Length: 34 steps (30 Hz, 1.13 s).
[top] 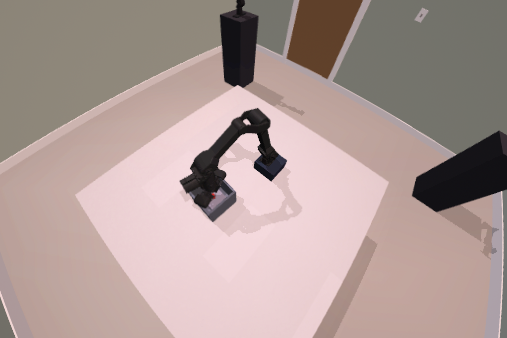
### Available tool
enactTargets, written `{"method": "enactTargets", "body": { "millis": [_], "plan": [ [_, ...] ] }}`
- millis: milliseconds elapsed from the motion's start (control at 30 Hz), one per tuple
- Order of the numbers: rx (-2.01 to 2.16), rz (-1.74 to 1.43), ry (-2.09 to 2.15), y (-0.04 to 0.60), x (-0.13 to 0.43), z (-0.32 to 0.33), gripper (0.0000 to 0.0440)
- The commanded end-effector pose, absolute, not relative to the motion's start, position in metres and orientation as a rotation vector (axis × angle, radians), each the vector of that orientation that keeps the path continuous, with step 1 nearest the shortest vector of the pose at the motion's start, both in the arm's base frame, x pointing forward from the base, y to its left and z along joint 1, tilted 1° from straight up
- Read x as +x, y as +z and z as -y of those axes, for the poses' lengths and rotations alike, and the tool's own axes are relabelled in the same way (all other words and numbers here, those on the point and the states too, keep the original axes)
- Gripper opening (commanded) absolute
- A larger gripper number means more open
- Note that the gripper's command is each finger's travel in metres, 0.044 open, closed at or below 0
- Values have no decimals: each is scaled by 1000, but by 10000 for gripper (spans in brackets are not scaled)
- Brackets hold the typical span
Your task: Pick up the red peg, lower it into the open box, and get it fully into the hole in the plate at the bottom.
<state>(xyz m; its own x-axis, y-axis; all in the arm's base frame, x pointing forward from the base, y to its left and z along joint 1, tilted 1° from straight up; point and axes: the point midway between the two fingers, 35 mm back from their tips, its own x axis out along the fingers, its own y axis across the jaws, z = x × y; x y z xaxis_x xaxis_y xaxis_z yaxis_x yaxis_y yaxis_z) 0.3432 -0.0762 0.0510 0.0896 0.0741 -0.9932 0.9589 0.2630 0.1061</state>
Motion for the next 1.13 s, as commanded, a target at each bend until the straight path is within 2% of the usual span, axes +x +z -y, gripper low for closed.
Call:
{"method": "enactTargets", "body": {
  "millis": [0, 767, 833, 1000, 1100],
  "plan": [
    [1131, -1327, -895, 53, 343, 78, 193],
    [1287, -1296, -770, 99, 363, 101, 253],
    [1294, -1285, -758, 103, 365, 104, 241],
    [1302, -1254, -720, 115, 371, 111, 170],
    [1302, -1234, -689, 120, 376, 116, 157]
  ]
}}
